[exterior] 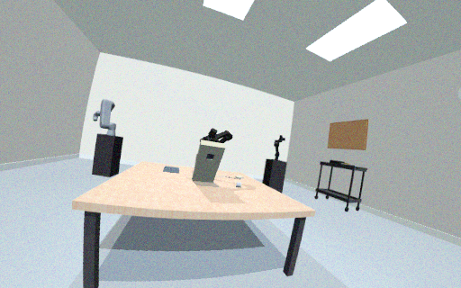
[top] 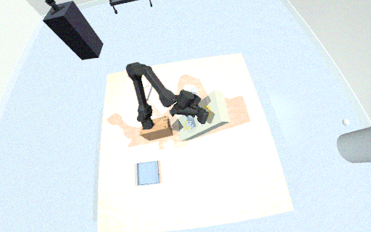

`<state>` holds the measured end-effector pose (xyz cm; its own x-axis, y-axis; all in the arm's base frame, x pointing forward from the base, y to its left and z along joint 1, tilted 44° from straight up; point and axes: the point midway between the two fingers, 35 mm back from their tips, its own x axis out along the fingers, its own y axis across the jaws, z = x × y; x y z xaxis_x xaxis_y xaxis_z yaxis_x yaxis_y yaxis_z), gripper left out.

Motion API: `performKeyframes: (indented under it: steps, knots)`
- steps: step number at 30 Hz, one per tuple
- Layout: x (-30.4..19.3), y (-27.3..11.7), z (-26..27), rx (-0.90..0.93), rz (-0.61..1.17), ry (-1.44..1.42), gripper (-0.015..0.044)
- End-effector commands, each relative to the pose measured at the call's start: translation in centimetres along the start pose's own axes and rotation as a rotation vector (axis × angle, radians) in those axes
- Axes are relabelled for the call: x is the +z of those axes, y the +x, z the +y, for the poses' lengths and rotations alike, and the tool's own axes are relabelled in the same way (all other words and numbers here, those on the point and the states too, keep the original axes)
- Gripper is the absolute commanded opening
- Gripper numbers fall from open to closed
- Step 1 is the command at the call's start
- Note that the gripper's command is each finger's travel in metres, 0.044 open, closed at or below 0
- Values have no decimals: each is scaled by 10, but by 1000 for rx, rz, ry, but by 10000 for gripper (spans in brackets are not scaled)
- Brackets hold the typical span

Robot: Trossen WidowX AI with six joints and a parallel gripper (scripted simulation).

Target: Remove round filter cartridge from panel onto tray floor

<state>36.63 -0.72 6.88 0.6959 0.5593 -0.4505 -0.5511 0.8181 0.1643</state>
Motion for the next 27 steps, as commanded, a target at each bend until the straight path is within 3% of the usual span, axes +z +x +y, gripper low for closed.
performKeyframes:
  steps: [1, 27]
  knots:
    - [-1, 3, 0, -3, 6, 79, 0]
    - [-2, 6, -1, -8, 6, 978, 0]
